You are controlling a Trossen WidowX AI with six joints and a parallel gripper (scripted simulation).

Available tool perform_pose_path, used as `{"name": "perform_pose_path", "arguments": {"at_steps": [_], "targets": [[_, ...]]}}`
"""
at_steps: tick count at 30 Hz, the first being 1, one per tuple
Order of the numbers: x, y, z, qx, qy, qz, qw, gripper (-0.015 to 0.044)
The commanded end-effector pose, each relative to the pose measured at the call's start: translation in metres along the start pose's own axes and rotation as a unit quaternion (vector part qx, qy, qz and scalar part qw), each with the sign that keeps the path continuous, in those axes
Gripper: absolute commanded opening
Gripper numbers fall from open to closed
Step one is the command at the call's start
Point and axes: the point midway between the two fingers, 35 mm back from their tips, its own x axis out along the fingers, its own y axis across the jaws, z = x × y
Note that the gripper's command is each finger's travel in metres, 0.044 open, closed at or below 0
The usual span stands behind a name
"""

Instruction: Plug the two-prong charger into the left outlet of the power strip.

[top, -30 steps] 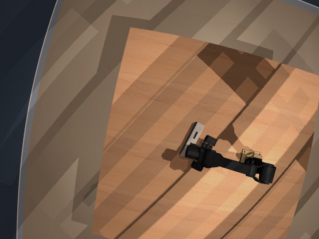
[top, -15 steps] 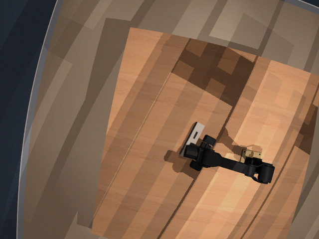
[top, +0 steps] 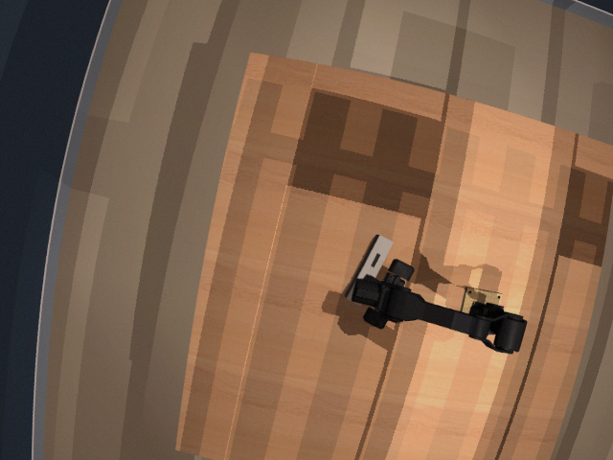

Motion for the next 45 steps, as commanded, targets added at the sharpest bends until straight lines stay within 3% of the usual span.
{"name": "perform_pose_path", "arguments": {"at_steps": [1, 45], "targets": [[-0.0011, 0.0005, 0.0015, 0.002, -0.001, 0.001, 1.0, 0.0], [-0.0011, 0.0004, 0.0061, 0.002, -0.001, 0.001, 1.0, 0.0]]}}
